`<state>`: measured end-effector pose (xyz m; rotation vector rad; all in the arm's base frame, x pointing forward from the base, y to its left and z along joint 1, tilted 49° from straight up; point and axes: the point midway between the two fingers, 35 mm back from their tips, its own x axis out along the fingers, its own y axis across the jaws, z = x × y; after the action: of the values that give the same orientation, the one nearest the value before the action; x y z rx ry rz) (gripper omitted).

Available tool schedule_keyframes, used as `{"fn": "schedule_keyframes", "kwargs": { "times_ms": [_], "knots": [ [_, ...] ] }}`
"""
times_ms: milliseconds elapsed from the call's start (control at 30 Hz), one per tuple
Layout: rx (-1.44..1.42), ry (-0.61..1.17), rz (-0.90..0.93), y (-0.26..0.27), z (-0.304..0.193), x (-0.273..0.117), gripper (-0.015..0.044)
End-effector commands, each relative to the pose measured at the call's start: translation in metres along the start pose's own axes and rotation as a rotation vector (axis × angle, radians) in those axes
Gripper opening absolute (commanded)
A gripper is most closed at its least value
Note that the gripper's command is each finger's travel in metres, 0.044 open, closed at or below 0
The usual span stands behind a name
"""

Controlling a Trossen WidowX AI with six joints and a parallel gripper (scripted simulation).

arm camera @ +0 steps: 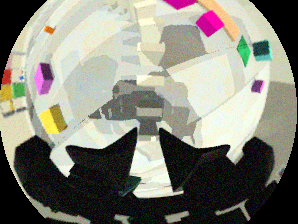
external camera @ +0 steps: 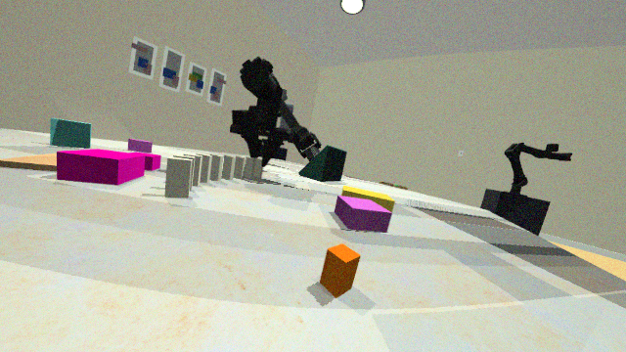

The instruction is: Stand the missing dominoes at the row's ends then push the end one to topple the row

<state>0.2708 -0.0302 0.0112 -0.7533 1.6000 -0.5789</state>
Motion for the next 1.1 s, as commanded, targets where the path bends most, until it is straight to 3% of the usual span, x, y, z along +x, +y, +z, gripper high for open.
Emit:
{"fn": "schedule_keyframes", "kwargs": {
  "times_ms": [0,267,400,700,1000,1067],
  "knots": [
    [-0.007,0.001,-0.004,0.000,-0.001,0.001,0.0238],
    [-0.007,0.001,-0.004,0.000,-0.001,0.001,0.0440],
    [-0.013,-0.005,-0.001,0.001,0.001,-0.008,0.0440],
    [-0.113,-0.027,-0.012,0.002,-0.001,-0.128,0.0440],
    [-0.115,-0.026,-0.013,0.002,-0.001,-0.131,0.0440],
    [-0.052,-0.026,-0.012,0.002,-0.003,-0.128,0.0387]
  ]
}}
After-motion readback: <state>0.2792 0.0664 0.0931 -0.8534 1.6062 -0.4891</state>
